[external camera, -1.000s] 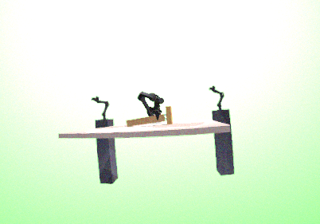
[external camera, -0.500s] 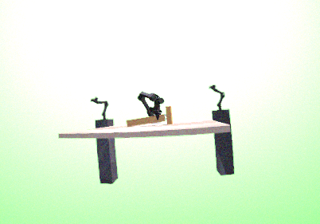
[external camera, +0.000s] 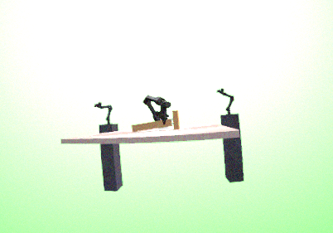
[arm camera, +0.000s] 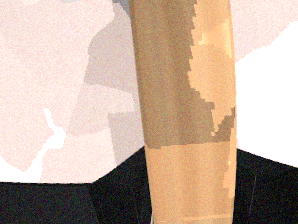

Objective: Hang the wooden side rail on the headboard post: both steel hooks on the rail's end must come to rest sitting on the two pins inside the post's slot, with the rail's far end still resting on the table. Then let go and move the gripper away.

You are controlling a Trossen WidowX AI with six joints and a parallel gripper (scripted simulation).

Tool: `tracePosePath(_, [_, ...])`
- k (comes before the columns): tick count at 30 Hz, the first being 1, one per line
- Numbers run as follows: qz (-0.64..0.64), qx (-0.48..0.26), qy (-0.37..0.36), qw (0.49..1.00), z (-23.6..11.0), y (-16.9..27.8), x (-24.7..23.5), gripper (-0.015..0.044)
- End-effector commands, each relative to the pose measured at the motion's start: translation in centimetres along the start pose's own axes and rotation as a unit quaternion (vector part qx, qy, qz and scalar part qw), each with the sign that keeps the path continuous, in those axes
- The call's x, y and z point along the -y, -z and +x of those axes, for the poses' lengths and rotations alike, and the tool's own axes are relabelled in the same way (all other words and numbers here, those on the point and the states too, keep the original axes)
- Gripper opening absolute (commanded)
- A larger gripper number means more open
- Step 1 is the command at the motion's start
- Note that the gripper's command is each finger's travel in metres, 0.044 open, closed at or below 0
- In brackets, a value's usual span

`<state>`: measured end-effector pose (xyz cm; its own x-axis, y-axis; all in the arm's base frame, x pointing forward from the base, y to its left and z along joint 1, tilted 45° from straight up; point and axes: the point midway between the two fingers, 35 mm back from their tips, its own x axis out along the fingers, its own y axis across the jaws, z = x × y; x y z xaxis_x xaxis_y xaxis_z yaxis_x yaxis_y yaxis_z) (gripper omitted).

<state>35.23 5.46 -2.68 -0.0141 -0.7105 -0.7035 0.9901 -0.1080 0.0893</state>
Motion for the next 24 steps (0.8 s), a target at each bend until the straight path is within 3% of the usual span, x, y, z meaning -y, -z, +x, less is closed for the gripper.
tracePosePath(1, [0.002, -0.004, -0.006, 1.000, -0.54, 0.33, -0.20, 0.0000])
tracePosePath(24, [0.002, -0.004, -0.006, 1.000, -0.56, 0.56, -0.15, 0.0000])
